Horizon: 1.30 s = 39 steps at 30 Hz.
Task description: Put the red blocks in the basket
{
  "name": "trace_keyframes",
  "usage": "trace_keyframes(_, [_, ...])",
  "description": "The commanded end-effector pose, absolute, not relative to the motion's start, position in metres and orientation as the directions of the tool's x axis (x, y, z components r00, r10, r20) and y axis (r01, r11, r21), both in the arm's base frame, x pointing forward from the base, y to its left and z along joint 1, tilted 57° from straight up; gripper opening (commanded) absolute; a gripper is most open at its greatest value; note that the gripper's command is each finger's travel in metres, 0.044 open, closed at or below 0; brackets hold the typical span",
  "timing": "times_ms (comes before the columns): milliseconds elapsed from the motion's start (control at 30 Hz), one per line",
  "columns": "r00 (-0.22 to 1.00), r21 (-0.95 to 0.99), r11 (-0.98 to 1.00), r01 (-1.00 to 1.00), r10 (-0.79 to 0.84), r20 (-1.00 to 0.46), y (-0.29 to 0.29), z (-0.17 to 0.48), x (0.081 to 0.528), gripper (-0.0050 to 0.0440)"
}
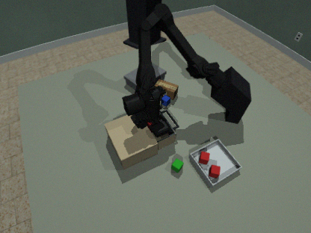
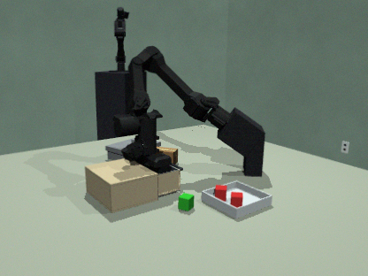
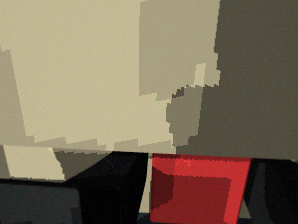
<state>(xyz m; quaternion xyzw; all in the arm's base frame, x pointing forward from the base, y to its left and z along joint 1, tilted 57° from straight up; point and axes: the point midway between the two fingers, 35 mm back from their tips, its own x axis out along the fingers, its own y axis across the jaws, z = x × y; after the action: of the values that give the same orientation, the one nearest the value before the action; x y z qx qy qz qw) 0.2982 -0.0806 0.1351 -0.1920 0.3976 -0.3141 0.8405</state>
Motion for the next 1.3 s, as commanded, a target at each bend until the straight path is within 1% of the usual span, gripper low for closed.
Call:
trace_keyframes(0, [0.486,-0.574,0.73,0.371,-0.679,-0.55,-0.081,0.134,0.298,0.0])
trace_keyframes(367, [0.486,-0.574,0.73,0.371,-0.679,-0.55,-0.081,0.134,0.298,0.0])
trace_keyframes(767, [0.486,-0.574,0.73,0.371,-0.679,-0.55,-0.067,0.145,0.289,0.0])
trace_keyframes(900, [0.486,-0.574,0.73,0.371,-0.679,-0.55,-0.058,0.152,0.282,0.0])
trace_keyframes(1267, [0.486,-0.574,0.73,0.371,-0.679,-0.55,-0.008,0.192,0.246,0.0])
